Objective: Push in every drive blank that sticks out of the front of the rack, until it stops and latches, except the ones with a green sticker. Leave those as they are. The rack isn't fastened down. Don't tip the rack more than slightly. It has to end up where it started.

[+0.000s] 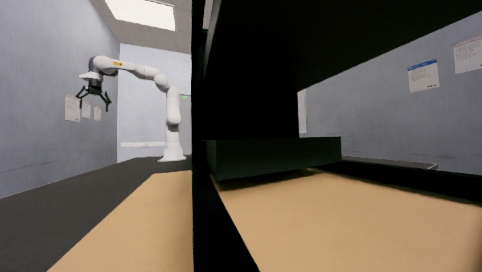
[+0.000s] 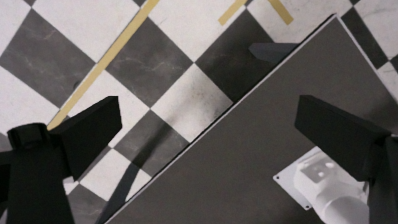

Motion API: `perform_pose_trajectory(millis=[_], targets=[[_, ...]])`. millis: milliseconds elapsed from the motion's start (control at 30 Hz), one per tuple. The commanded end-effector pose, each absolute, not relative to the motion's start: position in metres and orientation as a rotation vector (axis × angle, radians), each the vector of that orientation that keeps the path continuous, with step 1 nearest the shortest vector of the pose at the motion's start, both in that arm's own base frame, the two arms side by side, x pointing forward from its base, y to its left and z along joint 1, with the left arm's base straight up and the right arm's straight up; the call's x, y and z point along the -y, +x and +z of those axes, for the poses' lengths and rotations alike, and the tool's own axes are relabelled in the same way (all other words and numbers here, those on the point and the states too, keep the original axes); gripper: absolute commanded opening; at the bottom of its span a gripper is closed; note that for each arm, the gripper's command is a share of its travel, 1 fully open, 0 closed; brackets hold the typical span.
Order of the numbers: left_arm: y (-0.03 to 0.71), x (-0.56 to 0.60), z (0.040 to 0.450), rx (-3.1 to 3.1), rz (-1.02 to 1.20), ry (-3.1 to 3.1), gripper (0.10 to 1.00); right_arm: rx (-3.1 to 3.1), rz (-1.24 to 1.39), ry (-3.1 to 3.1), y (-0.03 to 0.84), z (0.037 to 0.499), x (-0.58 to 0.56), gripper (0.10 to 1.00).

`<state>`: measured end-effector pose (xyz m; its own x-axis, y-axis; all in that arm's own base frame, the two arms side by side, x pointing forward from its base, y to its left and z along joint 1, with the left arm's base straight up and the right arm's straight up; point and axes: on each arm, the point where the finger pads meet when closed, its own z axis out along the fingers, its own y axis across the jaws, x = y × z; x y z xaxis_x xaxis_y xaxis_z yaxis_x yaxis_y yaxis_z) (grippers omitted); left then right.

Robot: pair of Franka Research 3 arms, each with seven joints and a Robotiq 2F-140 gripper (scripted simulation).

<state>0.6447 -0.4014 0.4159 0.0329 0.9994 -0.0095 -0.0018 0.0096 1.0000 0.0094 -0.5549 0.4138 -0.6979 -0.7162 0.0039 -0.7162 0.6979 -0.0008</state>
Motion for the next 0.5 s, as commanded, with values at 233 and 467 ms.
perform_pose_trajectory(millis=[233, 467], targets=[[0.6532, 0.4016, 0.4144, -1.183, 1.183, 1.225, 0.099, 2.892, 0.000, 1.226, 0.0091, 0.4130, 0.5544, 1.000], [0.6557, 0.4016, 0.4144, -1.183, 1.183, 1.225, 0.099, 2.892, 0.000, 1.226, 0.0091, 0.4130, 0.5544, 1.000]])
